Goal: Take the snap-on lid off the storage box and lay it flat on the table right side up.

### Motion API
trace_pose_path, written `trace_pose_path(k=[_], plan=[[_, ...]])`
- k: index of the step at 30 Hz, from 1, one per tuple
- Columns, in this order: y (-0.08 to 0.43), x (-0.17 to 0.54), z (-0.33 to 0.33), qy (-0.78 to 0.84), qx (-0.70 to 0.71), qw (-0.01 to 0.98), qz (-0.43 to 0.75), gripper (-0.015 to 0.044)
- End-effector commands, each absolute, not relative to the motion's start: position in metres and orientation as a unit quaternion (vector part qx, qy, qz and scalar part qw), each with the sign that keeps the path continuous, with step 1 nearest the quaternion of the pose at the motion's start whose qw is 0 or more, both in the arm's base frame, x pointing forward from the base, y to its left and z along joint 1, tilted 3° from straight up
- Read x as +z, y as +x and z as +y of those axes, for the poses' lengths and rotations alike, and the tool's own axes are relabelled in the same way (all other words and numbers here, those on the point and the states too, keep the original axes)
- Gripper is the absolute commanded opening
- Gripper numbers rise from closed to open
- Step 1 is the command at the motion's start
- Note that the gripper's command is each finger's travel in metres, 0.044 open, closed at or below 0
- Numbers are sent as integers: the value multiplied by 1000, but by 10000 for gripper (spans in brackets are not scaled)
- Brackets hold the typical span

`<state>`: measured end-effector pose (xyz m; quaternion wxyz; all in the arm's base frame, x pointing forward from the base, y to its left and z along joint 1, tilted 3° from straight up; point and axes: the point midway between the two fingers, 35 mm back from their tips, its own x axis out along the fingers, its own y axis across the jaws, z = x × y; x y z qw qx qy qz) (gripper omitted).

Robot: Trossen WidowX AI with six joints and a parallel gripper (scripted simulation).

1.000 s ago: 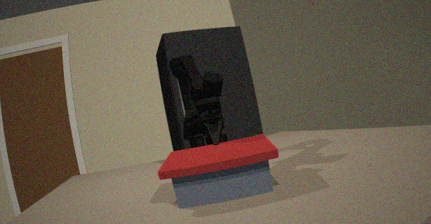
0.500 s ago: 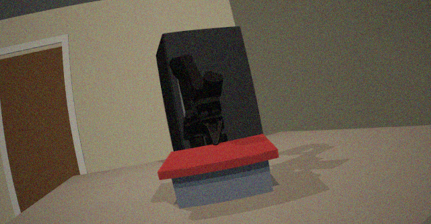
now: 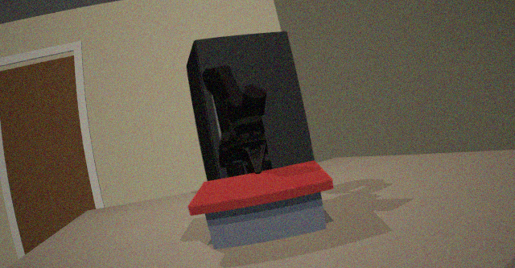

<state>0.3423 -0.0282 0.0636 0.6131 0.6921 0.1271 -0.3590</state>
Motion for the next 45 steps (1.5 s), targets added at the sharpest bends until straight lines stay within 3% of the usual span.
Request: trace_pose_path(k=[1,45], plan=[[343,64,-29,692,-358,613,127,0],[346,82,-30,692,-356,615,130,0]])
